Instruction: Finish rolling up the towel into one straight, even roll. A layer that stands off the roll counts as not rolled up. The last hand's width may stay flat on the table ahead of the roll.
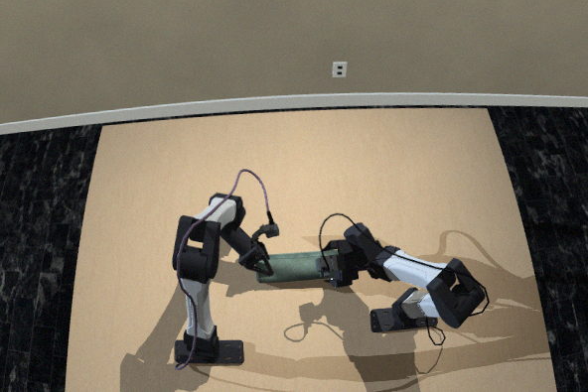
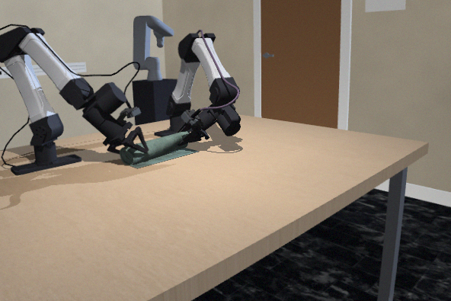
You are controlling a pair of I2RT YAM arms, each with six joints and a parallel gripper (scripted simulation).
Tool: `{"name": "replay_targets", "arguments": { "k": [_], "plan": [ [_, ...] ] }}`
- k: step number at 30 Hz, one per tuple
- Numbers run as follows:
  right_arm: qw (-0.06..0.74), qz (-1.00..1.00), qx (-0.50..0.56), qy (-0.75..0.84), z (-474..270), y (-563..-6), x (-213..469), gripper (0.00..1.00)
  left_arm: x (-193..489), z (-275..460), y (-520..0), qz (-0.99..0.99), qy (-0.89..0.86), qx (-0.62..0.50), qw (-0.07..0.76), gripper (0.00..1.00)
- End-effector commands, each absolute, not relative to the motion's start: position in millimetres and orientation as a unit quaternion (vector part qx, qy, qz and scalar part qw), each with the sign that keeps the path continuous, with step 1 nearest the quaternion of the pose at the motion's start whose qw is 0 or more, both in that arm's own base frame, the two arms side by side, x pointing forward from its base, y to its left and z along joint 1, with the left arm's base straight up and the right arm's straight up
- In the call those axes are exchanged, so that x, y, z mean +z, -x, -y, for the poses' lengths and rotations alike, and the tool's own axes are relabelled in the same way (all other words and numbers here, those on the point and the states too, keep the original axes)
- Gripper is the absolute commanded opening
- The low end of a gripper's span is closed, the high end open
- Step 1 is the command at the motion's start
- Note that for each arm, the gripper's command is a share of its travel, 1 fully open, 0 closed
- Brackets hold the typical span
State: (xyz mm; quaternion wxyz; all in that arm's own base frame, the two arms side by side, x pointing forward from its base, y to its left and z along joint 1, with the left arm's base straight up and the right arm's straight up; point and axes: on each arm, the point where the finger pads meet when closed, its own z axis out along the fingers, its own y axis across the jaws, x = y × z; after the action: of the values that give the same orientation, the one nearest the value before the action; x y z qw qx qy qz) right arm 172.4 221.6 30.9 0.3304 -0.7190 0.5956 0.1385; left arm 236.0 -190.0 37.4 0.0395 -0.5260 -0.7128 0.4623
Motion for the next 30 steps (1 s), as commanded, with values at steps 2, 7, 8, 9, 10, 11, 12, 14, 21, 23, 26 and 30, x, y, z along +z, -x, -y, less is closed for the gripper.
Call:
{"name": "replay_targets", "arguments": {
  "k": [2, 7, 8, 9, 10, 11, 12, 14, 21, 23, 26, 30],
  "plan": [
    [0.349, -0.589, 0.134, 0.716, -231.6, -181.5, 41.1, 0.81, 34.8, 190.1, -237.1, 0.712, 0.522, 0.468, 0.039, 0.33],
    [0.349, -0.589, 0.134, 0.716, -231.6, -181.5, 41.1, 0.60, 34.8, 190.1, -237.1, 0.712, 0.522, 0.468, 0.039, 0.33],
    [0.349, -0.589, 0.134, 0.716, -231.6, -181.5, 41.1, 0.60, 34.8, 190.1, -237.1, 0.712, 0.522, 0.468, 0.039, 0.33],
    [0.349, -0.589, 0.134, 0.716, -231.6, -181.5, 41.1, 0.60, 34.8, 190.1, -237.1, 0.712, 0.522, 0.468, 0.039, 0.33],
    [0.349, -0.589, 0.134, 0.716, -231.6, -181.5, 41.1, 0.55, 34.8, 190.1, -237.1, 0.712, 0.522, 0.468, 0.039, 0.33],
    [0.349, -0.589, 0.134, 0.716, -231.6, -181.5, 41.1, 0.51, 34.8, 190.1, -237.1, 0.712, 0.522, 0.468, 0.039, 0.33],
    [0.349, -0.589, 0.134, 0.716, -231.6, -181.5, 41.1, 0.50, 34.8, 190.1, -237.1, 0.712, 0.522, 0.468, 0.039, 0.33],
    [0.349, -0.589, 0.134, 0.716, -231.6, -181.5, 41.1, 0.48, 34.8, 190.1, -237.1, 0.712, 0.522, 0.468, 0.039, 0.33],
    [0.349, -0.589, 0.134, 0.716, -231.6, -181.5, 41.1, 0.43, 34.8, 190.1, -237.1, 0.712, 0.522, 0.468, 0.039, 0.33],
    [0.349, -0.589, 0.134, 0.716, -231.6, -181.5, 41.1, 0.41, 34.8, 190.1, -237.1, 0.712, 0.522, 0.468, 0.039, 0.33],
    [0.349, -0.589, 0.134, 0.716, -231.6, -181.5, 41.1, 0.40, 34.8, 190.1, -237.1, 0.712, 0.522, 0.468, 0.039, 0.33],
    [0.349, -0.589, 0.134, 0.716, -231.6, -181.5, 41.1, 0.39, 34.8, 190.1, -237.1, 0.712, 0.522, 0.468, 0.039, 0.33]
  ]
}}
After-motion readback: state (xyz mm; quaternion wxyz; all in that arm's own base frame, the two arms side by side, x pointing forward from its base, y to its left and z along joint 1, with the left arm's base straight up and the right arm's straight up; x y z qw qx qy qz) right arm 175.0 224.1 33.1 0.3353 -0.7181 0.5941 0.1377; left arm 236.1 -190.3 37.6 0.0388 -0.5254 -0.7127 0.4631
